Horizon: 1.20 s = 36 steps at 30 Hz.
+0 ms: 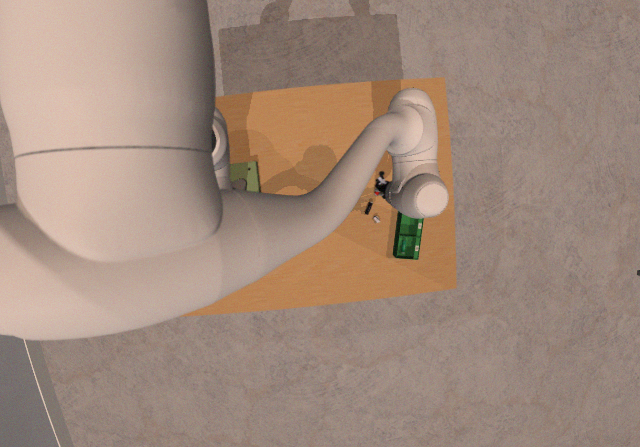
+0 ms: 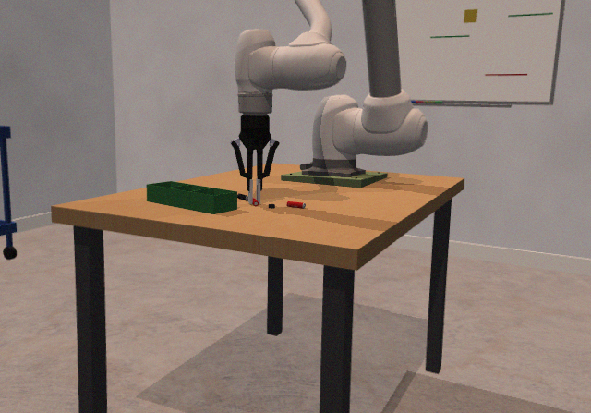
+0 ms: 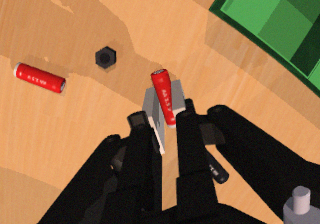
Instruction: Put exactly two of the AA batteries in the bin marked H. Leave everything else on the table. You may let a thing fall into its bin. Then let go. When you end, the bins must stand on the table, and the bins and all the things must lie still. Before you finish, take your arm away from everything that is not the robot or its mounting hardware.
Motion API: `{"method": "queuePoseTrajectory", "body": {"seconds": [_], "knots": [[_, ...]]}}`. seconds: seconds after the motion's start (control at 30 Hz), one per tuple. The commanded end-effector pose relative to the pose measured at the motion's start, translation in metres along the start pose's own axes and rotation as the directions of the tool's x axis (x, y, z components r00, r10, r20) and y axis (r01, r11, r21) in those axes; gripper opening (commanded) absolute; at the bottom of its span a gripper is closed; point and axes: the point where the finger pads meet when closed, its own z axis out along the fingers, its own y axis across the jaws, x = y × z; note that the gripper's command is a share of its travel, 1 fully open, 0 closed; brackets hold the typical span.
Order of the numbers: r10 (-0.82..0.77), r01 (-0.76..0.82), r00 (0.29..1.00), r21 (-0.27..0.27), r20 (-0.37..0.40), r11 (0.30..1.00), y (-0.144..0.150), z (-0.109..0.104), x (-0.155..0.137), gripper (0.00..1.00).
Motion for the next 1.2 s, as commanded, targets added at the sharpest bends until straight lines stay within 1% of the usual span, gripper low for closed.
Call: {"method": "queuePoseTrajectory", "body": {"seconds": [0.0, 0.57, 1.0, 1.07, 1.17], "knots": [[-0.003, 0.003, 1.000, -0.002, 0.003, 1.000, 0.002, 0.002, -0.002, 0.05], [-0.003, 0.003, 1.000, -0.002, 0.003, 1.000, 0.002, 0.002, -0.002, 0.05], [-0.003, 0.003, 1.000, -0.002, 0.003, 1.000, 0.002, -0.042, -0.002, 0.05], [-0.003, 0.003, 1.000, -0.002, 0.003, 1.000, 0.002, -0.042, -0.002, 0.05], [-0.003, 0.003, 1.000, -0.002, 0.003, 1.000, 0.002, -0.052, -0.002, 0.05]]}}
